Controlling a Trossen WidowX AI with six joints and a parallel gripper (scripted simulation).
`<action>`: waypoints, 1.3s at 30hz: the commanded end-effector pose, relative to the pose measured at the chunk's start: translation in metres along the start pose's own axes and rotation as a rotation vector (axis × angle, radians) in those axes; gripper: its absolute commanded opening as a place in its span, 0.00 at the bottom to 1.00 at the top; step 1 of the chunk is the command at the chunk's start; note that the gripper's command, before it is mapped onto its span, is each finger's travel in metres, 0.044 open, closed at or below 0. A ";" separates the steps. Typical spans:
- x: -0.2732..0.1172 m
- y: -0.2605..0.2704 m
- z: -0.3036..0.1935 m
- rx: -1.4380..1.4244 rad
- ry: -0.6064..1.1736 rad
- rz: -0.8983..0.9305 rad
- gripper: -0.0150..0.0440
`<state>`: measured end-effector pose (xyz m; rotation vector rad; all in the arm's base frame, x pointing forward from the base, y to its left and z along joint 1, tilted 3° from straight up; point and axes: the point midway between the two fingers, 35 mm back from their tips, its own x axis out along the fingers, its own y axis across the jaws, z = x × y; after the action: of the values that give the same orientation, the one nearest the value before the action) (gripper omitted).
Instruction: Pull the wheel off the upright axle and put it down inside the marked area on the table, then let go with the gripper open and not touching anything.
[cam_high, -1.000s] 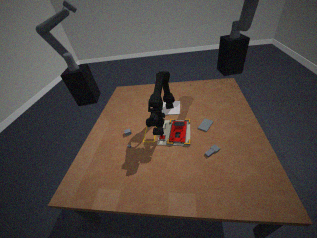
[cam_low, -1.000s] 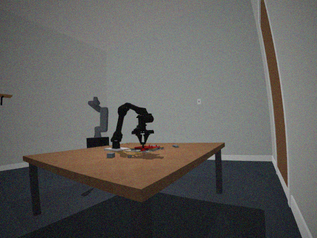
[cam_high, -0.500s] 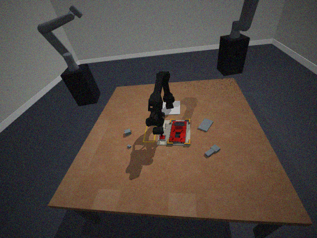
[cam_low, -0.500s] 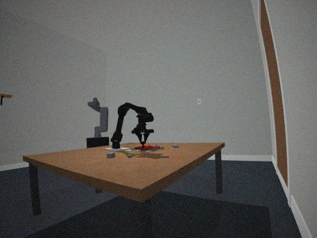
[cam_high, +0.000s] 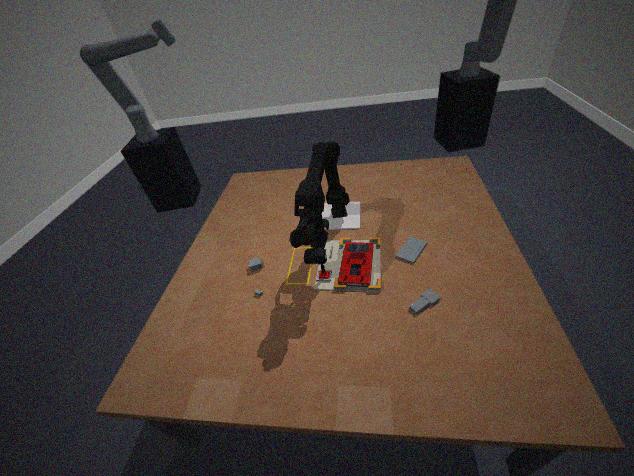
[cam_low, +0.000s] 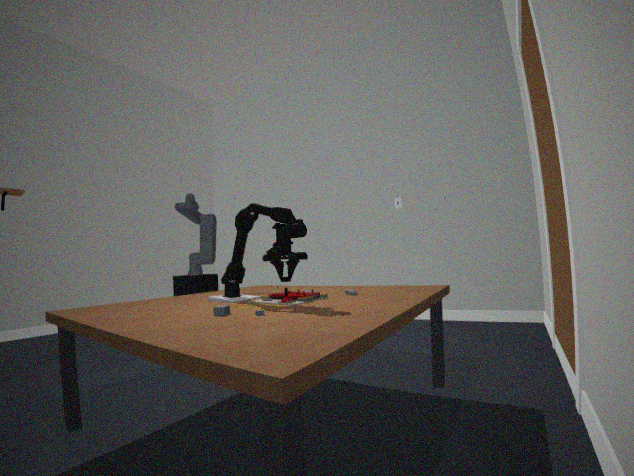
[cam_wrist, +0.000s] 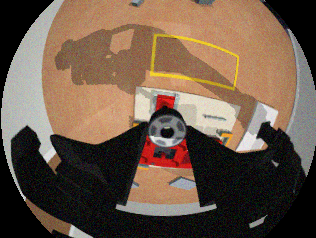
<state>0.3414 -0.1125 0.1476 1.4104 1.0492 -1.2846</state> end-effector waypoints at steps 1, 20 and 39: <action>-0.012 0.000 0.000 -0.004 0.001 0.002 0.25; -0.010 -0.029 0.055 -0.002 -0.006 -0.002 0.25; -0.011 -0.062 0.096 -0.004 -0.009 -0.004 0.25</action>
<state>0.2621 -0.1926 0.1523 1.4008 1.0469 -1.3004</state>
